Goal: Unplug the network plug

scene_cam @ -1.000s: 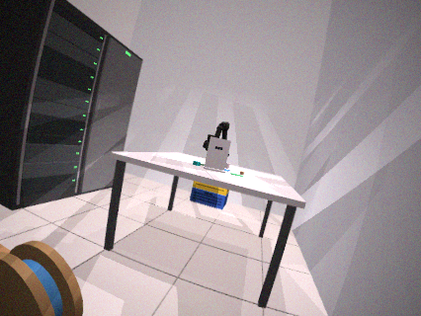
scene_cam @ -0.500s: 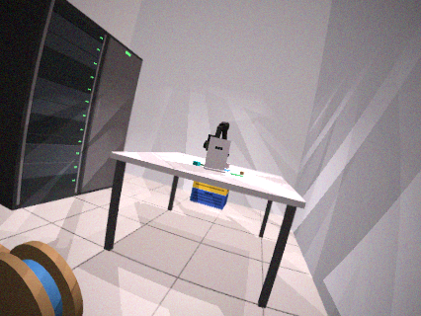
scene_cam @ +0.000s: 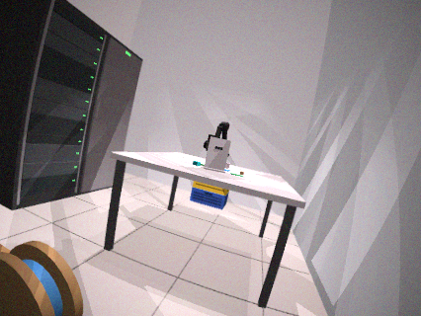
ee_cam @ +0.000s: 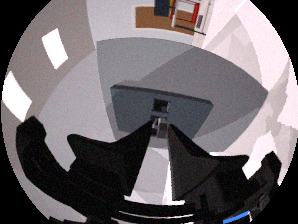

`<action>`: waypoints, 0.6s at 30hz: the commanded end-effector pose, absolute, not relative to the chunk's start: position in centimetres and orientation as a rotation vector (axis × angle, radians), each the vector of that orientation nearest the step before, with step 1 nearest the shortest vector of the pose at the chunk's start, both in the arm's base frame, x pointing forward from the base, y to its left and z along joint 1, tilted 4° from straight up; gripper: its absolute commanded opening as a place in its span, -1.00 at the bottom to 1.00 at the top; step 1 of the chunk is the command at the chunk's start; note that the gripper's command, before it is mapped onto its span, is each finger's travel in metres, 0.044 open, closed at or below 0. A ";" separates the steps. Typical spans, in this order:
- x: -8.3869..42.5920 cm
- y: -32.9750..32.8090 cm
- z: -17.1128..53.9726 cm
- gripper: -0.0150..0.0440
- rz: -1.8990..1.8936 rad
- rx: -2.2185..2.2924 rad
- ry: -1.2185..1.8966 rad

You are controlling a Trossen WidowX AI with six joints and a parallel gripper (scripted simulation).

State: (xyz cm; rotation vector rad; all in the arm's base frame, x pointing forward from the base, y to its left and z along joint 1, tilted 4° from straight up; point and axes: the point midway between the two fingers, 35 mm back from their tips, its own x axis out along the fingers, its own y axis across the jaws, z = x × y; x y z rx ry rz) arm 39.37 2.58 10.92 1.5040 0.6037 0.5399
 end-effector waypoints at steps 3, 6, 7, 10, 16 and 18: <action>39.4 2.6 10.9 -0.32 0.536 1.510 0.604; 39.4 2.6 10.9 -0.39 0.536 1.510 0.604; 39.4 2.6 10.9 -0.41 0.536 1.510 0.604; 39.4 2.6 10.9 -0.48 0.536 1.510 0.604; 39.3 2.5 10.9 -0.49 0.536 1.510 0.604; 39.2 2.5 10.9 -0.49 0.536 1.510 0.604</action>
